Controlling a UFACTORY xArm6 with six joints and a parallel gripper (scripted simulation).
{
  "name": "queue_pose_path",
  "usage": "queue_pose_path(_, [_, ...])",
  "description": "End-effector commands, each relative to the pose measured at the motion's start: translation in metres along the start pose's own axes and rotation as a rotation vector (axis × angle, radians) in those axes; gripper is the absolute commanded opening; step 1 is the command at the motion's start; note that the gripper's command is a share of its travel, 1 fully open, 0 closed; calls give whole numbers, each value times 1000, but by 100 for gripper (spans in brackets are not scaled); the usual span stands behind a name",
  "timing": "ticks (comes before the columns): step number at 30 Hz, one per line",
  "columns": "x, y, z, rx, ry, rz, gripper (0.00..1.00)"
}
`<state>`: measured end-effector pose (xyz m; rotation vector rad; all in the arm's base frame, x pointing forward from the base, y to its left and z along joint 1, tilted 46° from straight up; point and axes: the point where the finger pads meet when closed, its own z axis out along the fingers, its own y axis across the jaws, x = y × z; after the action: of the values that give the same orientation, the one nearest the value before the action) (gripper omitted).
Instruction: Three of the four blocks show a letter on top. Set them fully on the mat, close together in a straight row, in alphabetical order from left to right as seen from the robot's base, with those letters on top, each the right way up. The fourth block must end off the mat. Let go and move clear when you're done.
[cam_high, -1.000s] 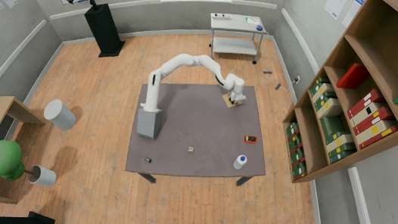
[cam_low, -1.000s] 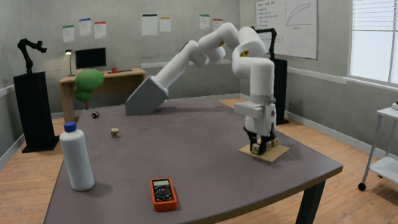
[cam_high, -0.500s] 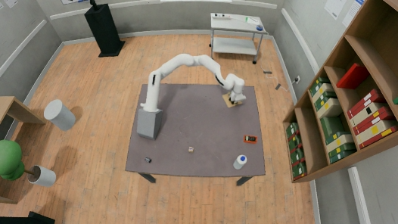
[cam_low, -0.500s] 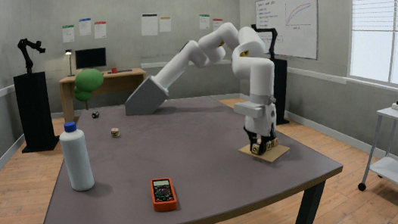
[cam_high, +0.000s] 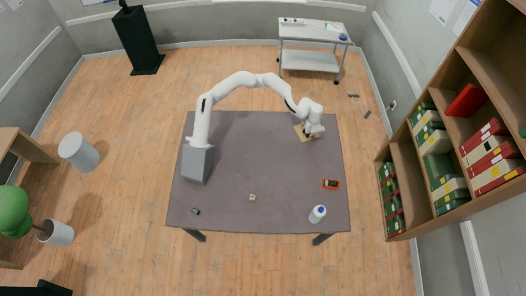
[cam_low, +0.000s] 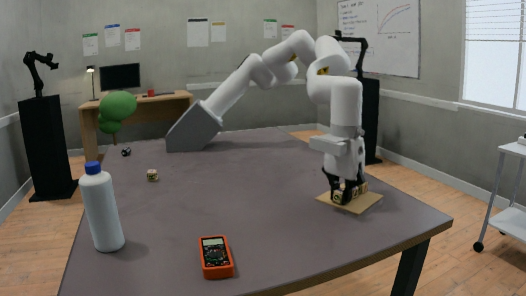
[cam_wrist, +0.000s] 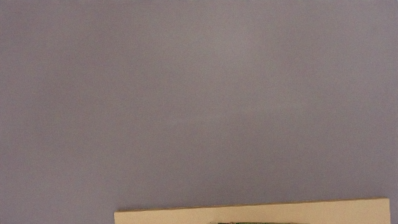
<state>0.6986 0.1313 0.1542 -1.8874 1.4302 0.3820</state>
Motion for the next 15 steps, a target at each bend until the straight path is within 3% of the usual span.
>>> queue_pose_path(1, [0,-1,-1,4,1,-1,28])
queue_pose_path(15, [0,-1,2,4,1,-1,28])
